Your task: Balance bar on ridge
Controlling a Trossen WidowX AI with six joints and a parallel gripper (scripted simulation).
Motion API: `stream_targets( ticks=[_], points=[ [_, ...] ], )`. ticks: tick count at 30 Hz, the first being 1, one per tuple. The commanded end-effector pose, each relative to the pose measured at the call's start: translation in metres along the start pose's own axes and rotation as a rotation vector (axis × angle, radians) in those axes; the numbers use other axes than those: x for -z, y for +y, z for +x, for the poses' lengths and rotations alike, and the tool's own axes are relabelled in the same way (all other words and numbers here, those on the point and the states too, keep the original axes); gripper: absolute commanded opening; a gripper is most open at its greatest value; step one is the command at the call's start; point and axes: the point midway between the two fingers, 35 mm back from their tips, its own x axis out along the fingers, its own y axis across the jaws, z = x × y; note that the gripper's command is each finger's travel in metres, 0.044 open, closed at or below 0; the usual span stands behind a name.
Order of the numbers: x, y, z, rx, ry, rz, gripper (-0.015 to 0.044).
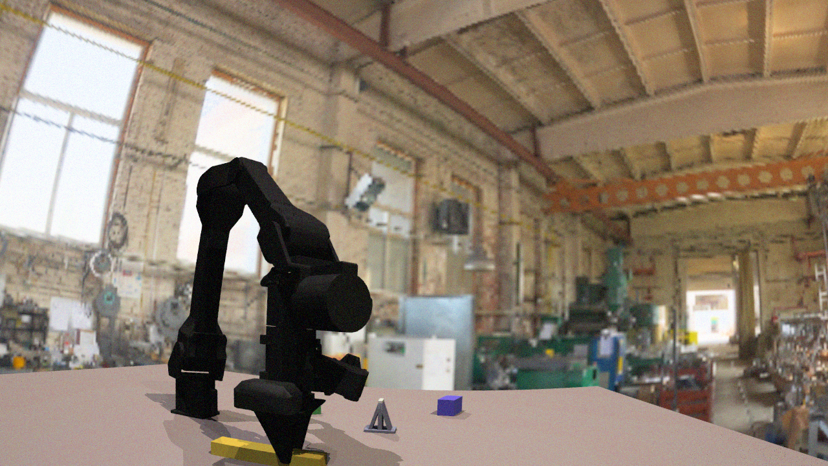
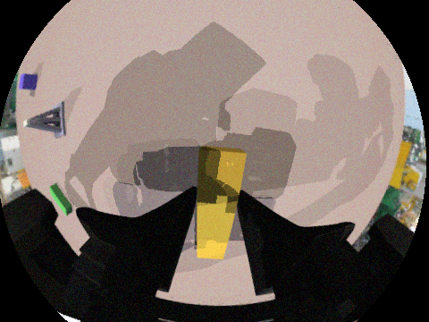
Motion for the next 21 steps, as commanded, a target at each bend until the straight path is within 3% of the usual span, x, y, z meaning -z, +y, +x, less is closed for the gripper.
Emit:
stream_targets(
  ticks=[1,5,9,21],
  points=[
    [0.000,0.000,0.000,-0.001,0.000,0.000,0.0137],
    [0.000,0.000,0.000,-0.001,0.000,0.000,0.0111],
    [-0.001,-0.001,-0.006,0.000,0.000,0.000,0.0006],
    [-0.004,-0.003,-0.036,0.001,0.000,-0.002,0.0000]
  ],
)
